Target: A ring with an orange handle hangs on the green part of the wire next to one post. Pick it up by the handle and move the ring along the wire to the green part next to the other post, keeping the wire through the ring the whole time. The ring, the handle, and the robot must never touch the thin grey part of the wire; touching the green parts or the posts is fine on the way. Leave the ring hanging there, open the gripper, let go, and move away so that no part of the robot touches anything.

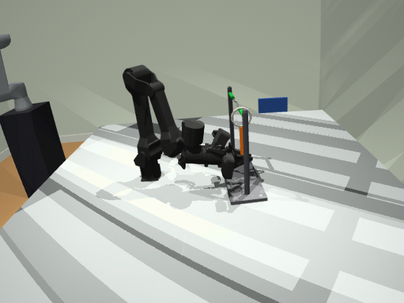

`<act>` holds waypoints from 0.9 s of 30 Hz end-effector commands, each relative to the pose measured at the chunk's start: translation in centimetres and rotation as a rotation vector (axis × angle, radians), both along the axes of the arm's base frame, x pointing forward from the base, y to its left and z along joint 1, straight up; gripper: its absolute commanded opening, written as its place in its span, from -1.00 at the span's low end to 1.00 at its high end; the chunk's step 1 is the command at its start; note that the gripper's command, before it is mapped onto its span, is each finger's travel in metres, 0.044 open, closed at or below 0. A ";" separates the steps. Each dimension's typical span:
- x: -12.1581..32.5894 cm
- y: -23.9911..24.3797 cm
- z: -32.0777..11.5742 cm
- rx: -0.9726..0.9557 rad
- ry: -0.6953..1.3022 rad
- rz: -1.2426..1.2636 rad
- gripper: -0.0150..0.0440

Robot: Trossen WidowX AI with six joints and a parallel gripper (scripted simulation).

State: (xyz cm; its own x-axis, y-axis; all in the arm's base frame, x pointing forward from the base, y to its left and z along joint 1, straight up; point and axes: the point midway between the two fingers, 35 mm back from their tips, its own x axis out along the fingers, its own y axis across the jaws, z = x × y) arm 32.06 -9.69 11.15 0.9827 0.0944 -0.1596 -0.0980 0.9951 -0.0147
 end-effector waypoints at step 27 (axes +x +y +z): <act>0.0 0.1 1.3 -0.003 -0.001 0.006 -1.00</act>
State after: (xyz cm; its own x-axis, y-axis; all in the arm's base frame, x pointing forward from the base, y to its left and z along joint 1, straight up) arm 31.94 -9.60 11.51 0.9809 0.0957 -0.1695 -0.0982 0.9951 -0.0062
